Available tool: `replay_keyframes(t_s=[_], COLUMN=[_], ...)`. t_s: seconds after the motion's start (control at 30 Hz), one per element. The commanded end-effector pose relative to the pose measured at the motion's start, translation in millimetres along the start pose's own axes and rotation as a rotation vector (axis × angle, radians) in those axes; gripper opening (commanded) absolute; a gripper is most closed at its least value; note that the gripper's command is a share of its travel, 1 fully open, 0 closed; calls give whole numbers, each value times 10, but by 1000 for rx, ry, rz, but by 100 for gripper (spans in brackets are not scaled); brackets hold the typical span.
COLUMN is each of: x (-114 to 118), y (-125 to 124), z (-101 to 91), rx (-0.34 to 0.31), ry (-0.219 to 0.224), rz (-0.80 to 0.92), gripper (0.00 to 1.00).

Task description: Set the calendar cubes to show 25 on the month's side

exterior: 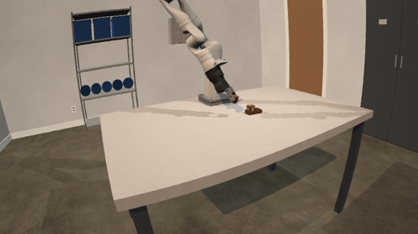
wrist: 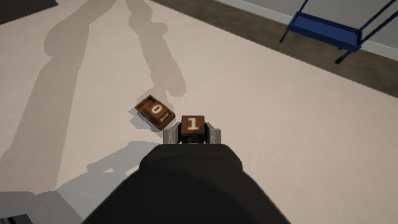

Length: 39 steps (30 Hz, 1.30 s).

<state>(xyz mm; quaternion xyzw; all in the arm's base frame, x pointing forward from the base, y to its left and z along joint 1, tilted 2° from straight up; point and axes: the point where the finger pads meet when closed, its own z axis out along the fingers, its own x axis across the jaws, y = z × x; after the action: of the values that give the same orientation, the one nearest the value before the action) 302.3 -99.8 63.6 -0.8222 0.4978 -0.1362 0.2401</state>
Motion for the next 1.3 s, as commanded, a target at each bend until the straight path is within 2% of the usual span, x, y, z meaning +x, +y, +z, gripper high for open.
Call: replay_keyframes(t_s=[0.0, 0.17, 0.37, 0.43, 0.67, 0.8, 1.27], x=[2, -9, -25, -25, -16, -3, 4], y=[5, 29, 61, 61, 51, 37, 31], z=[0, 13, 31, 31, 21, 8, 2], rx=[3, 30, 104, 104, 208, 247, 262], ry=[0, -9, -21, -21, -12, -3, 1], rz=[2, 3, 4, 4, 3, 2, 2], gripper=[60, 60, 60, 60, 60, 60, 60])
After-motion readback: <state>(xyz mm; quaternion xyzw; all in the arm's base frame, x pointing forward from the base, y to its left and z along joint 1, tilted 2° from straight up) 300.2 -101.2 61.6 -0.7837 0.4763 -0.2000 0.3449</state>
